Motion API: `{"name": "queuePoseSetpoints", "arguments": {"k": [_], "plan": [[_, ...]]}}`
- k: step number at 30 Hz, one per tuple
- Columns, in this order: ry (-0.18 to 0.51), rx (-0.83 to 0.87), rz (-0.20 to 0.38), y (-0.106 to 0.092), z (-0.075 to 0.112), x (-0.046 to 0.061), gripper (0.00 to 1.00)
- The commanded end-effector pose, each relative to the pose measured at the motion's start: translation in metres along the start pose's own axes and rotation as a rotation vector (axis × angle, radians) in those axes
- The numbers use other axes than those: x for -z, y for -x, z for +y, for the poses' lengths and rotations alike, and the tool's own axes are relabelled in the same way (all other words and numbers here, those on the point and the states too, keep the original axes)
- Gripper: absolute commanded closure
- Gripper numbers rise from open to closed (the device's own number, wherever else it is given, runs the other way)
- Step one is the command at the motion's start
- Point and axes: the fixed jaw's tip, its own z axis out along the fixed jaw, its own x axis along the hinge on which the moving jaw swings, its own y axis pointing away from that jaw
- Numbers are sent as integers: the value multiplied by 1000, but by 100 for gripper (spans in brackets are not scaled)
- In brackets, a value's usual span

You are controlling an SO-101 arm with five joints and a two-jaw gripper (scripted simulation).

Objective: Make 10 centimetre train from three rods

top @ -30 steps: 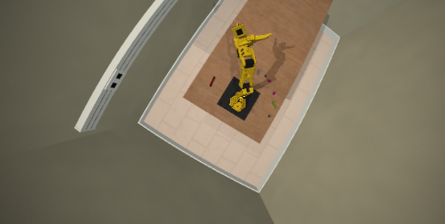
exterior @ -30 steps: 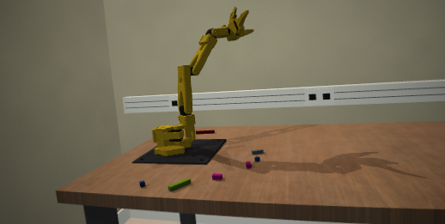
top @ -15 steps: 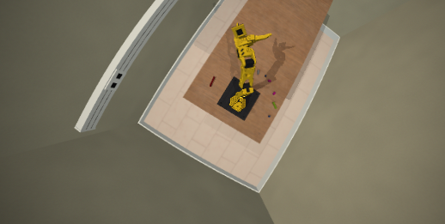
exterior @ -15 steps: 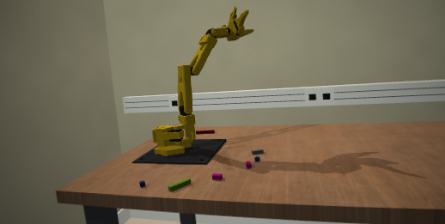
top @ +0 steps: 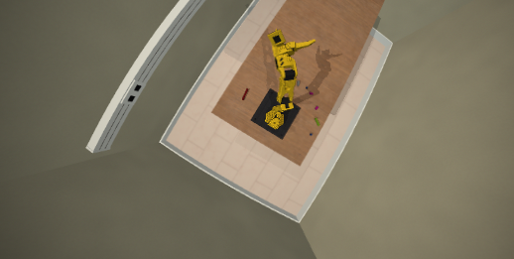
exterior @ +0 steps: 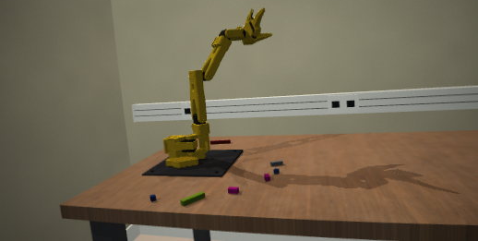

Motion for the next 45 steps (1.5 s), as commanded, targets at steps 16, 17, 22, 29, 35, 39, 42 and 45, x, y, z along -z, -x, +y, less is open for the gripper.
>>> {"name": "queuePoseSetpoints", "arguments": {"k": [16, 17, 22, 29, 35, 39, 42, 45], "plan": [[21, 143, 96, -18, -3, 12, 0], [23, 152, 102, -19, -3, 13, 0], [26, 160, 100, -18, -3, 13, 0], [43, 224, 142, -26, -3, 18, 0], [60, 278, 177, -34, -3, 22, 0], [60, 276, 168, -31, -2, 21, 0], [70, 299, 185, -35, -2, 23, 0], [80, 323, 202, -39, -1, 25, 0]]}}
